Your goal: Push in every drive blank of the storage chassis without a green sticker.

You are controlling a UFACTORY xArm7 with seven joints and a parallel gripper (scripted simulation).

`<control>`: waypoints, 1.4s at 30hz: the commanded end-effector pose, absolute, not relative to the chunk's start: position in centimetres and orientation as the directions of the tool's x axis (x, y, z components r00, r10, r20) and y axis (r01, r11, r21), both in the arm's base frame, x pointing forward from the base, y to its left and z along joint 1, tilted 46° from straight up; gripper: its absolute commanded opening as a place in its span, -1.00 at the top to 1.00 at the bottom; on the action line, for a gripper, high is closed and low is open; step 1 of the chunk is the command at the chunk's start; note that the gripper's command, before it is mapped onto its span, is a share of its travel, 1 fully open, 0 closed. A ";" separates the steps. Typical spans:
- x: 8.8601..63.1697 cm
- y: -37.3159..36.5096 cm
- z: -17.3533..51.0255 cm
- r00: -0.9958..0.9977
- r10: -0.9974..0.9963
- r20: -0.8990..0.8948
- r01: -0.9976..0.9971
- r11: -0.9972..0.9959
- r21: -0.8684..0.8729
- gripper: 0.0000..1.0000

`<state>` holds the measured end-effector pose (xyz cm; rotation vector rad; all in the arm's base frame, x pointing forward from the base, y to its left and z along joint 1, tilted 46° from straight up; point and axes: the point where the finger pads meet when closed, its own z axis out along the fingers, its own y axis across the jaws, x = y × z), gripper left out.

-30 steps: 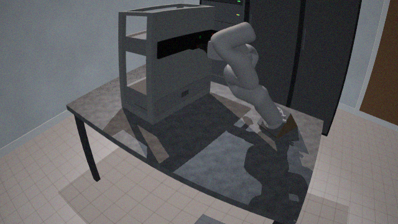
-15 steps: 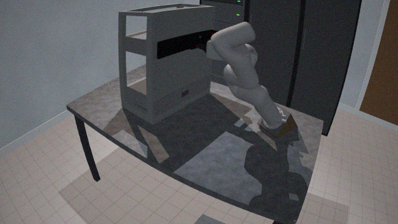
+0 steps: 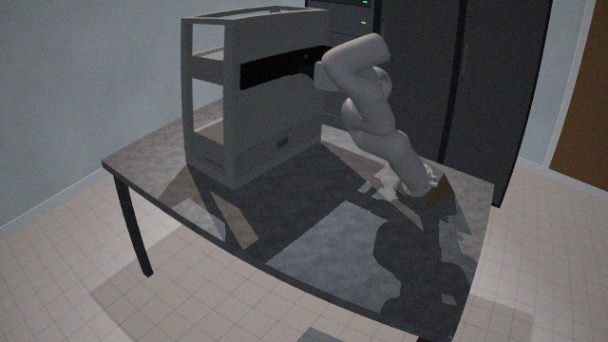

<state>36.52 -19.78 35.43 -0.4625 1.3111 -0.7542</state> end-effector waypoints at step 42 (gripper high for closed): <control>37.4 -20.0 35.7 0.074 -0.723 -0.687 0.234 0.682 -0.693 1.00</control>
